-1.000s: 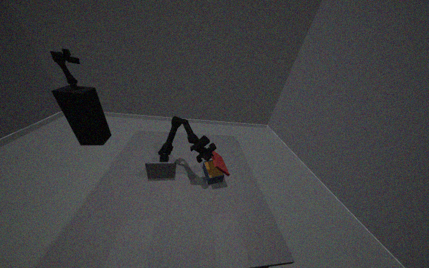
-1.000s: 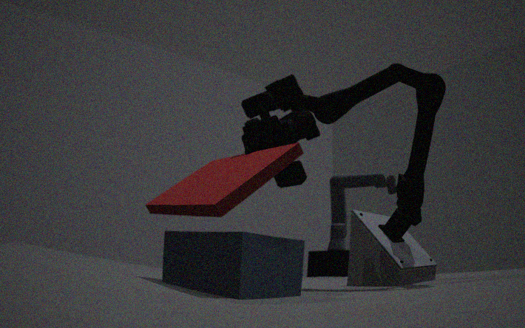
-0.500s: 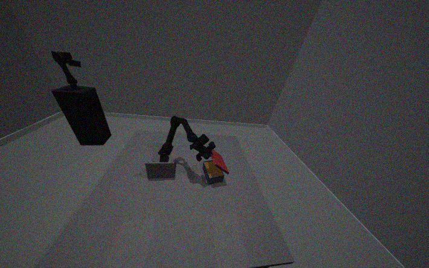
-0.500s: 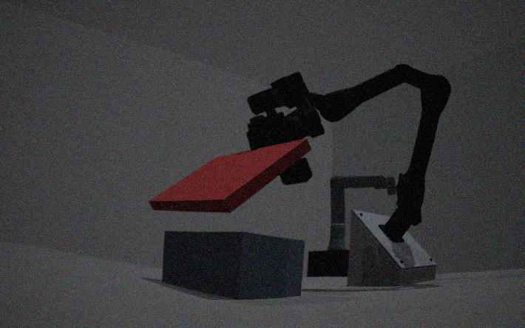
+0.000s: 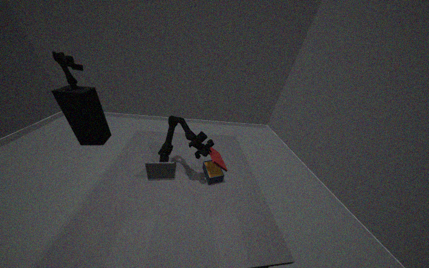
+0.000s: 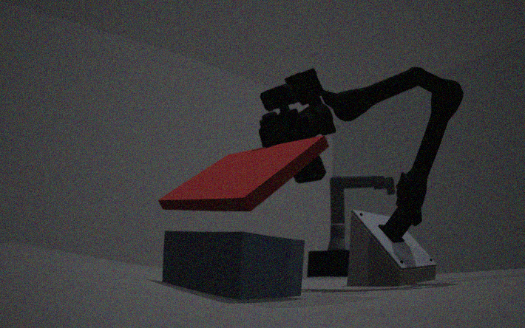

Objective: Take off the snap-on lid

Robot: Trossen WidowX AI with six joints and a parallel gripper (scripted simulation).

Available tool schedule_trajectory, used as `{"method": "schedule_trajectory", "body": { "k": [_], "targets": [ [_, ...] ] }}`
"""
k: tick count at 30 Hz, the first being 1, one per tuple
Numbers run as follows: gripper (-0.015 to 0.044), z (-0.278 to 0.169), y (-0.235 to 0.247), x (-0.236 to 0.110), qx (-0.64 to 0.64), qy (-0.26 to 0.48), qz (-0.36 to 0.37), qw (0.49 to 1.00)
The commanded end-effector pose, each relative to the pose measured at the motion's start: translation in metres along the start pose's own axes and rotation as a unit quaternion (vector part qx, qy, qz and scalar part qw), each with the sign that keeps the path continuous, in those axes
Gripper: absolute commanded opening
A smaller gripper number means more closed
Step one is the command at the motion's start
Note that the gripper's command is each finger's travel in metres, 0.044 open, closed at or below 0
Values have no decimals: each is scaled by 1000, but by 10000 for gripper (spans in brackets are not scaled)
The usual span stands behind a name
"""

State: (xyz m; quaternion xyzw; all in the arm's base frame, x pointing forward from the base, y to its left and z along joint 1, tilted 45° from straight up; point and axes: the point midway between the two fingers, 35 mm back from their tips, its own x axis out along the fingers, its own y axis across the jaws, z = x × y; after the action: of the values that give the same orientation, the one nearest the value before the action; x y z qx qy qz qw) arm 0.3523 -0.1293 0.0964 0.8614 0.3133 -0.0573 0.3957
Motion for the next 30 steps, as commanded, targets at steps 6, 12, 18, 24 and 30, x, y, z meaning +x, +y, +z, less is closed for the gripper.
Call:
{"method": "schedule_trajectory", "body": {
  "k": [6, 12, 18, 24, 30],
  "targets": [
    [0, -18, -1, -2, 0, -2, 1, 1000],
    [0, -30, -2, -3, 1, -2, 1, 1000],
    [0, -42, -3, -3, 1, -2, 1, 1000],
    [0, -54, -3, -4, 1, -2, 1, 1000],
    [0, -66, -4, -5, 2, -1, 1, 1000]
  ]
}}
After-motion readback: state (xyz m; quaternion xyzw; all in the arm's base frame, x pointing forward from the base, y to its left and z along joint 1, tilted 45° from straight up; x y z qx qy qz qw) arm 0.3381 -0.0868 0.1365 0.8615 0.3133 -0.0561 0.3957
